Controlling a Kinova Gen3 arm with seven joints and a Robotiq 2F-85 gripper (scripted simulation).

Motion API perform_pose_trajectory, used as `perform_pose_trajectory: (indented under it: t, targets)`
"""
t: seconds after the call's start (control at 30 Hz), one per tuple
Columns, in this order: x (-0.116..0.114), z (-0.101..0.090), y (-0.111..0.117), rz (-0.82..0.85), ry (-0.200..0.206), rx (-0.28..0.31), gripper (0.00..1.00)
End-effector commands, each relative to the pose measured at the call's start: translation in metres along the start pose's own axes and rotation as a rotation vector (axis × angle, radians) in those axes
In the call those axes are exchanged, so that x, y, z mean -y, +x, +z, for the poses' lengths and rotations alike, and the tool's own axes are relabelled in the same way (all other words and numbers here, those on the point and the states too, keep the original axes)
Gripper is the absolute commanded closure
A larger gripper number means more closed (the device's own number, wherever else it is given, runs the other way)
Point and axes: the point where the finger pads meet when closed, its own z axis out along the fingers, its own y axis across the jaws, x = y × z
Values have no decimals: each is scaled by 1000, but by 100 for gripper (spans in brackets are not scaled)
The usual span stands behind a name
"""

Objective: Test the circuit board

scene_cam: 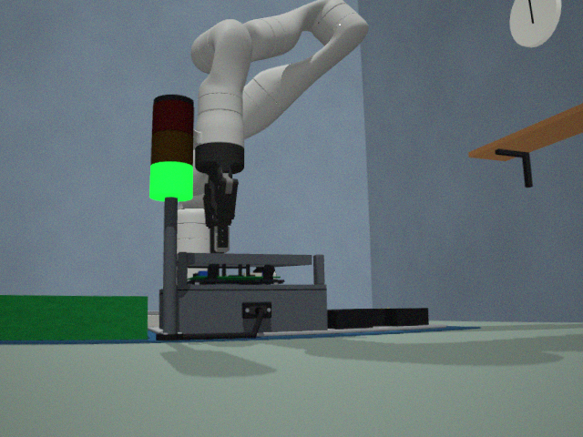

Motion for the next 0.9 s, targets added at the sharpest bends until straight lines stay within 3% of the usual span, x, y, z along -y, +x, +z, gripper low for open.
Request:
perform_pose_trajectory:
  t: [0.0, 0.87]
  targets:
    - [0, 0, 1, 2, 0, -1, 74]
    - [0, 7, 1, 2, 0, -1, 74]
